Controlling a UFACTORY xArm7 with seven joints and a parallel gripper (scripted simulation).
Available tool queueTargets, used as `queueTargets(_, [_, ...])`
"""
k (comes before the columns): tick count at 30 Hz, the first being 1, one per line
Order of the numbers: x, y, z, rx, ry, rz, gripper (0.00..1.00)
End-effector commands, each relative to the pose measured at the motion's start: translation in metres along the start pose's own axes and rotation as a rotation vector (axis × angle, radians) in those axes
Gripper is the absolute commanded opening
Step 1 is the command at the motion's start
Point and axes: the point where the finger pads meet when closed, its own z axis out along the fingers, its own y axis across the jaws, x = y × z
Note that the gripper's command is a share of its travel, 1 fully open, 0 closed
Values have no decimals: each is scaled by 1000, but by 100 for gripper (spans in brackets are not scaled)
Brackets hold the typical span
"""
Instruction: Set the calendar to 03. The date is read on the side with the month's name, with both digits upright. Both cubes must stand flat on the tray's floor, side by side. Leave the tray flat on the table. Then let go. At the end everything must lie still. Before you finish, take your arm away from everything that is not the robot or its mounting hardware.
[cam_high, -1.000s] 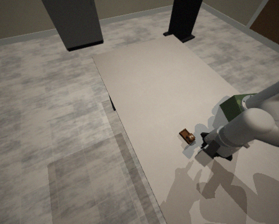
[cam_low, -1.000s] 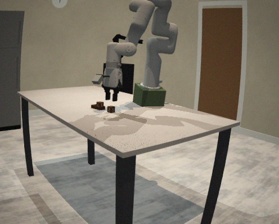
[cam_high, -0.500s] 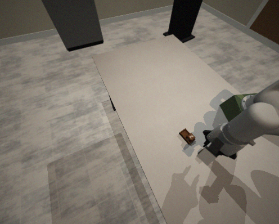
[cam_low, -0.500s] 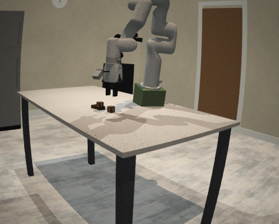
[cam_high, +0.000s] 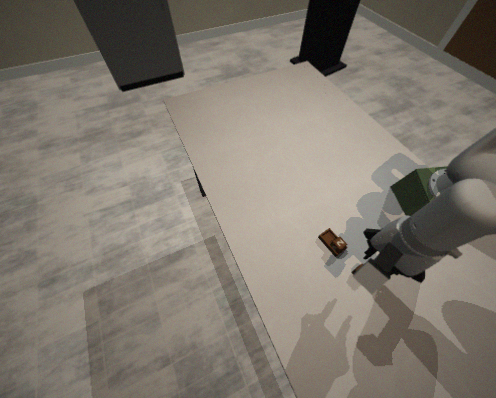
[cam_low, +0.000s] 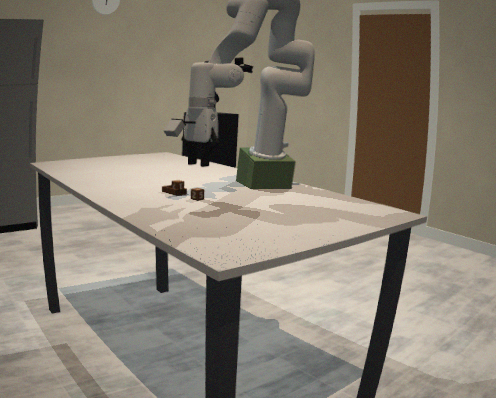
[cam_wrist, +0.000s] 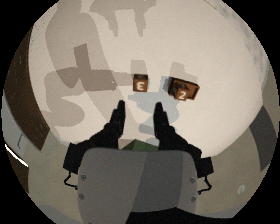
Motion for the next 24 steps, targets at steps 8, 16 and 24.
queueTargets(8, [1,0,-2,-4,2,1,100])
queueTargets(16, [1,0,-2,-4,2,1,100])
queueTargets(24, [1,0,-2,-4,2,1,100])
